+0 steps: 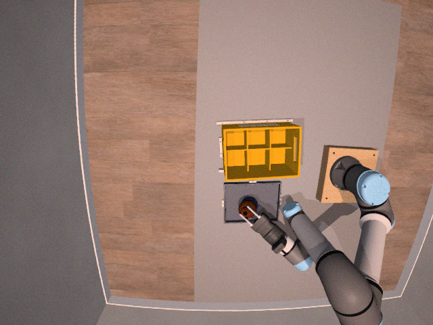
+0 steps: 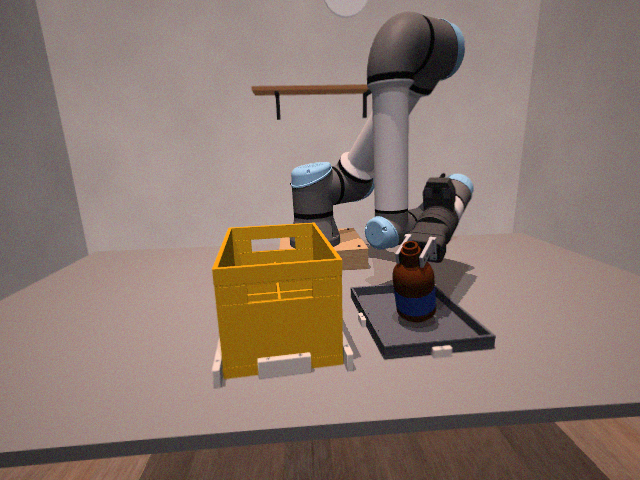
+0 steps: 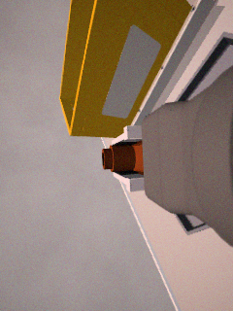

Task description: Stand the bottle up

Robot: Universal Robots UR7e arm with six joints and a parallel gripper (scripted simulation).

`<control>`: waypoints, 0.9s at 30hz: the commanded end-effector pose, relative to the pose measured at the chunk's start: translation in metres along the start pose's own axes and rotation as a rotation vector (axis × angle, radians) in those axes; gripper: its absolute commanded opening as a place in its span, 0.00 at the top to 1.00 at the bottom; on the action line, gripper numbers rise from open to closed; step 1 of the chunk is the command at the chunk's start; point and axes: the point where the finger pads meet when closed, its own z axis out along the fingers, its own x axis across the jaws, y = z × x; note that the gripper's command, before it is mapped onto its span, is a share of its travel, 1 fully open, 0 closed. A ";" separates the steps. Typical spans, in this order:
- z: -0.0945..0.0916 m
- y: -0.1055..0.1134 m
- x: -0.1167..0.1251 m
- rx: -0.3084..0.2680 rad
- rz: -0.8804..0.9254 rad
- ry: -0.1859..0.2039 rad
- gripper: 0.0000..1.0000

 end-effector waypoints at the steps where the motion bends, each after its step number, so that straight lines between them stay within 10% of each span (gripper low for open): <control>1: 0.002 0.001 -0.001 0.002 0.006 -0.001 1.00; 27: 0.003 0.005 -0.001 0.002 0.006 -0.001 1.00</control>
